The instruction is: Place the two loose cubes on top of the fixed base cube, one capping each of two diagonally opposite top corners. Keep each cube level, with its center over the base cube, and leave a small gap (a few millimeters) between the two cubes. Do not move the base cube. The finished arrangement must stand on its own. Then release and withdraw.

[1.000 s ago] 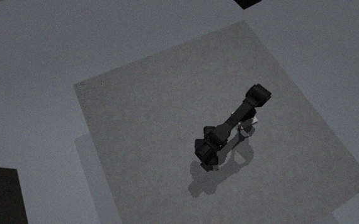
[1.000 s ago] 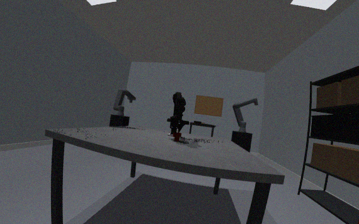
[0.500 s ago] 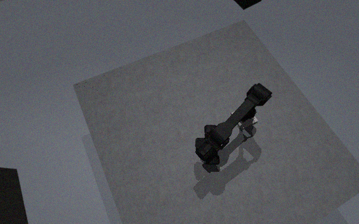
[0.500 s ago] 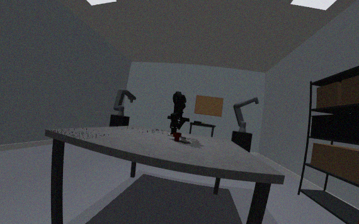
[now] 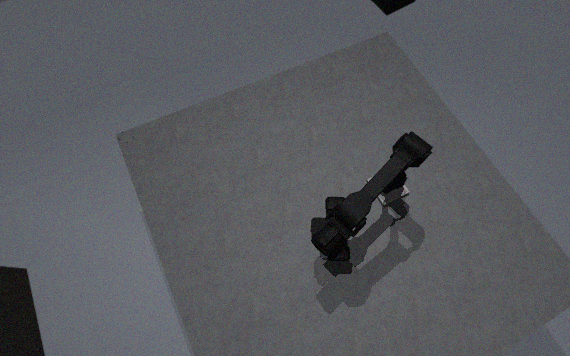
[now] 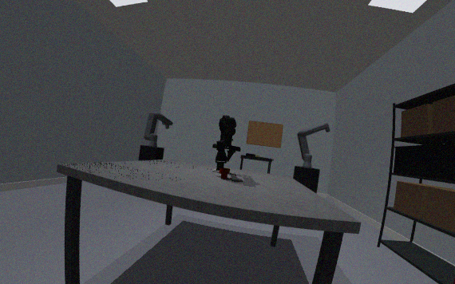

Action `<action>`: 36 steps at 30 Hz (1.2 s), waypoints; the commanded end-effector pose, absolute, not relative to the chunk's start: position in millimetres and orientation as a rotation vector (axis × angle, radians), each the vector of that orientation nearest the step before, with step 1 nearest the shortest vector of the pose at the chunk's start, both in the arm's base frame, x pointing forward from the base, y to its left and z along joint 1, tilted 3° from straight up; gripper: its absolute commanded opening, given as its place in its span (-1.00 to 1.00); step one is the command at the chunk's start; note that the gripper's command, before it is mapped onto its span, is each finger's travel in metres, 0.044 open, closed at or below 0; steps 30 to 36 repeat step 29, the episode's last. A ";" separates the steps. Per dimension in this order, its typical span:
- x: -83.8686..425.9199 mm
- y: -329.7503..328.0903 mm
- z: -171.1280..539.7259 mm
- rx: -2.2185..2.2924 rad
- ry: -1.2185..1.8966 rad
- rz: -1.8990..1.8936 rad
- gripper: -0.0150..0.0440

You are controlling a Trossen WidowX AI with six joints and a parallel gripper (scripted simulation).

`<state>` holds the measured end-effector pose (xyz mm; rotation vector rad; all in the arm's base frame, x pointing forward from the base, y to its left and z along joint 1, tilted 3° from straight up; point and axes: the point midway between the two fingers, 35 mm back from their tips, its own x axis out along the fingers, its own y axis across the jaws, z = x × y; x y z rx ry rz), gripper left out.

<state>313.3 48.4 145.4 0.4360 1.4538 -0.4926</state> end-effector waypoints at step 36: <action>260.1 179.5 149.0 0.445 1.464 -0.483 0.86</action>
